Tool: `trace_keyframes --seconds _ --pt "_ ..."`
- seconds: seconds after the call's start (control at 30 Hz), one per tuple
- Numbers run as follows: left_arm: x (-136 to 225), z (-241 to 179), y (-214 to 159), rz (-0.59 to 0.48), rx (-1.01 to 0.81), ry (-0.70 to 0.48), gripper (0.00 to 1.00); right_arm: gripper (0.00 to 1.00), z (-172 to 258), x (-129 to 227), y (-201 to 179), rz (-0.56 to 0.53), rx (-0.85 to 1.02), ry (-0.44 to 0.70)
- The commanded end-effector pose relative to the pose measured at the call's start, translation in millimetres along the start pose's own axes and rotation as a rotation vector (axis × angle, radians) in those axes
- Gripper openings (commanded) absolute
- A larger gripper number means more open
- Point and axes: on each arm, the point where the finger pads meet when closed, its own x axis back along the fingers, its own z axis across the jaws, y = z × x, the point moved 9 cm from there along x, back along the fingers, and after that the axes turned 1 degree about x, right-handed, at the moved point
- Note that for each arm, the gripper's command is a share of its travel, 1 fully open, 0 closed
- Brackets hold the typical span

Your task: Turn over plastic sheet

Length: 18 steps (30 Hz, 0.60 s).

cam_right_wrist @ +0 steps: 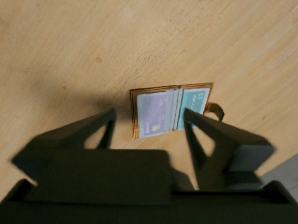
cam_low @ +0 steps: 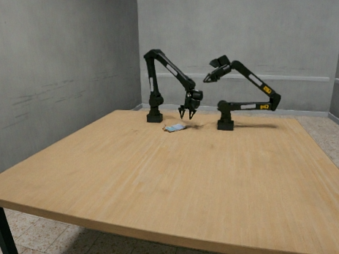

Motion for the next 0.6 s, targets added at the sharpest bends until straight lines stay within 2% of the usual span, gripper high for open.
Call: trace_keyframes --seconds 0.0,0.37,0.57 --pt "15.8 1.3 10.5 -0.032 0.012 -0.006 1.0 1.0 -3.6 8.1 0.3 -0.07 0.036 0.033" --pt "15.9 2.0 10.5 -0.032 -0.001 0.002 1.0 1.0 -27.6 10.5 -43.2 -0.456 0.182 0.208" --pt "16.0 2.3 10.6 -0.032 0.005 0.006 1.0 1.0 -32.9 8.8 -54.4 -0.551 0.205 0.258"
